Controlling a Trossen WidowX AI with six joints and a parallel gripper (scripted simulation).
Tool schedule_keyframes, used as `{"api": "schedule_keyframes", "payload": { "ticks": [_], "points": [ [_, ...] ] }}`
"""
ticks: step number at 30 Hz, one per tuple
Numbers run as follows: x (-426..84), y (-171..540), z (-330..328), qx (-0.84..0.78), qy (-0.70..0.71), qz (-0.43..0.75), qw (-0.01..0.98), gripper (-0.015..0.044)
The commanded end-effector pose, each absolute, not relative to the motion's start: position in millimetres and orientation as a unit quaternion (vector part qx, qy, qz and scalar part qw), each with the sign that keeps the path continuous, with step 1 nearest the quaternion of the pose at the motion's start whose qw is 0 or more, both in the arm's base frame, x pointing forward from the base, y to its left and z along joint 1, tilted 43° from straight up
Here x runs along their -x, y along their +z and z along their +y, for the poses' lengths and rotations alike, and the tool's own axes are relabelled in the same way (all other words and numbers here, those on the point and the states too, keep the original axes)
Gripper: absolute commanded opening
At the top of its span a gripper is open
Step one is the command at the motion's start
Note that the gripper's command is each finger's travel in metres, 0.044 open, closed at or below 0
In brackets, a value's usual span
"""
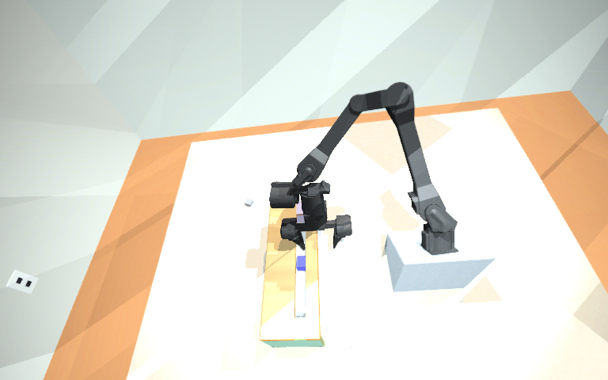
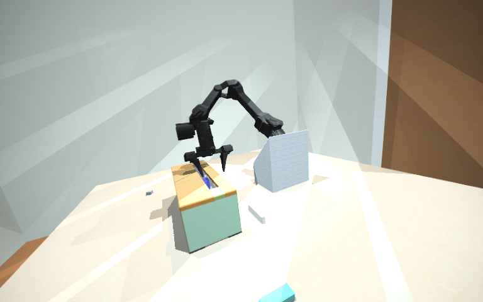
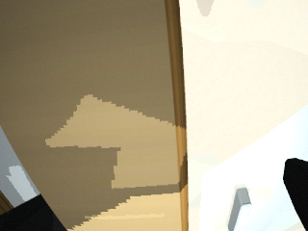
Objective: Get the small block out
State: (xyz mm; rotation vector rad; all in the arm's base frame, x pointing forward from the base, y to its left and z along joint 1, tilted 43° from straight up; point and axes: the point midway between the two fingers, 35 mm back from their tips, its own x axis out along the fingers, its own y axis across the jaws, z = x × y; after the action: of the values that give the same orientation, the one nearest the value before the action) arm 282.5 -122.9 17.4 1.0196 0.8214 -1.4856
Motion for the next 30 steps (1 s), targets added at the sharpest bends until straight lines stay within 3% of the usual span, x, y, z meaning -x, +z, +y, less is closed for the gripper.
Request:
{"api": "schedule_keyframes", "payload": {
  "ticks": [1,30],
  "points": [
    [-280.5,11.8,-127.3,-0.427,-0.628,0.349,0.549,0.0400],
    [-288.5,-34.0,-86.8,-0.430,-0.628,0.348,0.548,0.0400]
  ]
}}
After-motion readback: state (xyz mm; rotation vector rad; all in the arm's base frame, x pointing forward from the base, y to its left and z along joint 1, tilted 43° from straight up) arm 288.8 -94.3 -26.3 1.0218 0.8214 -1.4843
